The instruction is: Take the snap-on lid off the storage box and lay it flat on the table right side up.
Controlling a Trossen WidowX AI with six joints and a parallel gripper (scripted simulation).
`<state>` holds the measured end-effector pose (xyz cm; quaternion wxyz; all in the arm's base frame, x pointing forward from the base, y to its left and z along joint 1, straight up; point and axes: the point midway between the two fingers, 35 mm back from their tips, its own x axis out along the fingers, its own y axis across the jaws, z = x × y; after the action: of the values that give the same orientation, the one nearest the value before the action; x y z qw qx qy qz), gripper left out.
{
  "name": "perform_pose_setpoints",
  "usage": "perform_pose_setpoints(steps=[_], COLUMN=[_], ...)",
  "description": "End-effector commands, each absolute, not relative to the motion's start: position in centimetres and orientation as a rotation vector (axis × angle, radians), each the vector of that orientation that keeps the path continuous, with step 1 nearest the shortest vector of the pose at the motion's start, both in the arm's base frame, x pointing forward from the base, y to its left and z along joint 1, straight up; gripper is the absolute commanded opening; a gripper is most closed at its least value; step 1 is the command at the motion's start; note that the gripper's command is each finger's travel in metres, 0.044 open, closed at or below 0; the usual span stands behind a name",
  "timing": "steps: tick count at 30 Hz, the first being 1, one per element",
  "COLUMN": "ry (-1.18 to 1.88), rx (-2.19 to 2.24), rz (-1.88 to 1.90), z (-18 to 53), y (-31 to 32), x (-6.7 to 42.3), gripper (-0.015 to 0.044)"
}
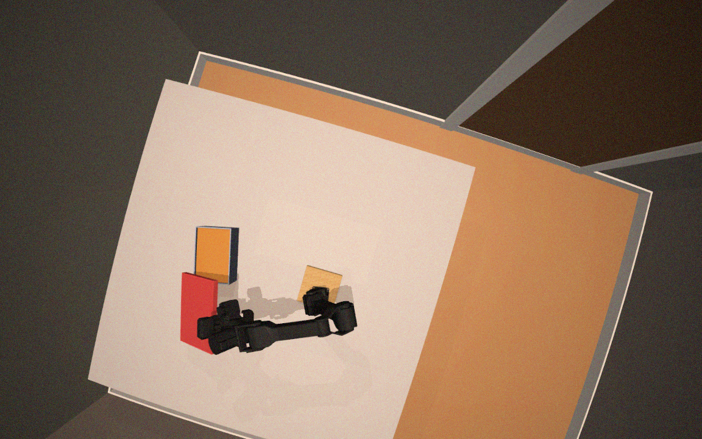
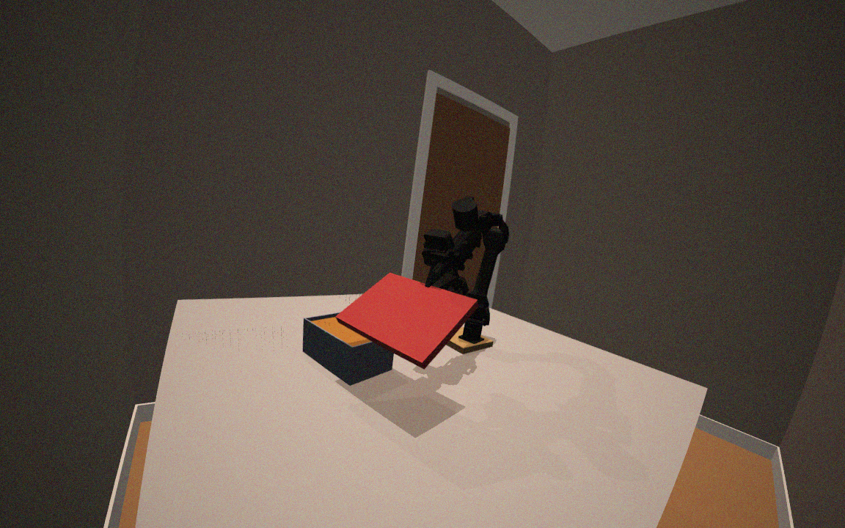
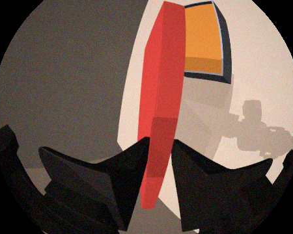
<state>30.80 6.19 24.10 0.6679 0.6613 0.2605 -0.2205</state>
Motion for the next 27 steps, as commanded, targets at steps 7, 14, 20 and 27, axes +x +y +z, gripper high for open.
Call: perform_pose_setpoints(steps=[7, 14, 20, 27], ry=[0.576, 0.577, 0.577, 0.578], rx=[1.499, 1.501, 1.502, 1.503], rz=[-0.492, -0.492, -0.492, -0.492], z=[24.5, 24.5, 24.6, 24.6], y=[8.1, 9.5, 10.6, 12.0], x=[30.7, 30.5, 30.4, 30.2], gripper=[0.0000, 0.0000, 0.0000, 0.0000])
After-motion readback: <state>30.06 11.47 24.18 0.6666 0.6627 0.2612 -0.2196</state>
